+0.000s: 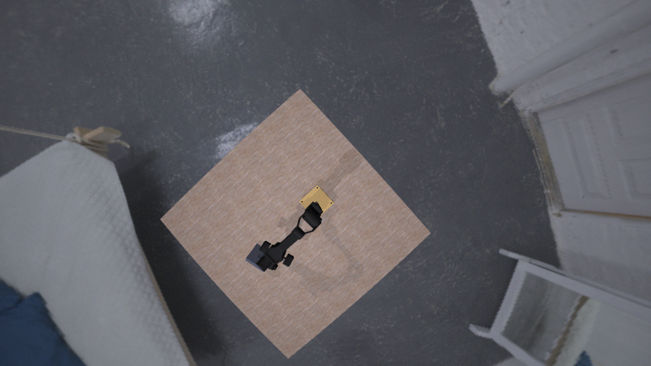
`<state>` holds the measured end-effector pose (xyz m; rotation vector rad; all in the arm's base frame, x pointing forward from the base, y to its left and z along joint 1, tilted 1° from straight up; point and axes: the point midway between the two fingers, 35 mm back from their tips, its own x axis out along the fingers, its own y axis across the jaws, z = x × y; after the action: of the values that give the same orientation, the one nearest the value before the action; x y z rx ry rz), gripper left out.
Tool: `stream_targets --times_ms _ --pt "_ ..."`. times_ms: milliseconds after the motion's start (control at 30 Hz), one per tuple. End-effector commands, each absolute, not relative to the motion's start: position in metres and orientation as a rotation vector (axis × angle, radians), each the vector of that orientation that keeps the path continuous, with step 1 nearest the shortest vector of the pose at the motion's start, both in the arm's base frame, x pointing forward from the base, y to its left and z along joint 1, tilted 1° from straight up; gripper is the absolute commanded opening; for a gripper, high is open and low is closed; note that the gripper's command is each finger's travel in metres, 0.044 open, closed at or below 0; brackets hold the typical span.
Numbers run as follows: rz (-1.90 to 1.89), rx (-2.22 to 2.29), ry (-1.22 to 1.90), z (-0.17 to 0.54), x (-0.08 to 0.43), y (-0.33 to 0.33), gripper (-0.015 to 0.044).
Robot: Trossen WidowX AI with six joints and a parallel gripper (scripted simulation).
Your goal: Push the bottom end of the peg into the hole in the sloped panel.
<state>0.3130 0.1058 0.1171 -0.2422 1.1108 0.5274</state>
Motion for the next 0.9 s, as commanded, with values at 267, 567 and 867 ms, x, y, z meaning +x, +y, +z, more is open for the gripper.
stream_targets --times_ms 267,567,867 --pt "0.515 -0.219 1.049 0.12 0.321 0.092 0.0" --pt "0.501 -0.204 0.999 0.124 0.328 0.081 0.0" --pt "0.485 -0.193 0.949 0.128 0.333 0.069 0.0"
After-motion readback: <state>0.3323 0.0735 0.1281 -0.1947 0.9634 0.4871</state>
